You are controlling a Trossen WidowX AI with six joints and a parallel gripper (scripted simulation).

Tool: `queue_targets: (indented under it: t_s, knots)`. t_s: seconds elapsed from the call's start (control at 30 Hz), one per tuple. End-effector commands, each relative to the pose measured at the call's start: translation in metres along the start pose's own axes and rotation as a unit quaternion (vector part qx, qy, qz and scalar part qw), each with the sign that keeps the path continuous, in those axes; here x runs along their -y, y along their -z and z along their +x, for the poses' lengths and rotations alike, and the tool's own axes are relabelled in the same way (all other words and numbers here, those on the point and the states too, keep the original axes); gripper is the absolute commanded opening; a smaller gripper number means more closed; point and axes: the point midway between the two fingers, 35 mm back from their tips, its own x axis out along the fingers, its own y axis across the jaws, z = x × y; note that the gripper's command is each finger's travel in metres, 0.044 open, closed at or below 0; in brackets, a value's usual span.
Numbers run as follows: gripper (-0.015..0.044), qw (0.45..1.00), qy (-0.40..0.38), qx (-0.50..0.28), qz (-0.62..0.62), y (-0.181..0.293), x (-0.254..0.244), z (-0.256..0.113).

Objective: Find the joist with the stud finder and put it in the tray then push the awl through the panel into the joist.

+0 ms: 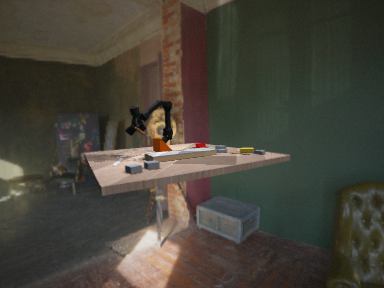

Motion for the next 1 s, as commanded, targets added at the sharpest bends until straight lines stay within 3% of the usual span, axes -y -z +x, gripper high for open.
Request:
queue_targets:
  t_s: [0.0,0.4,0.43,0.47,0.97]
  knots:
    - [0.0,0.991,0.052,-0.008,-0.127,0.0,0.018,-0.008]
    - [0.0,0.89,0.156,-0.035,-0.427,-0.017,0.055,-0.029]
    - [0.0,0.888,0.158,-0.035,-0.431,-0.018,0.055,-0.029]
    - [0.0,0.922,0.136,-0.026,-0.363,-0.013,0.048,-0.022]
    - [0.0,0.946,0.036,-0.008,-0.323,-0.041,0.099,0.038]
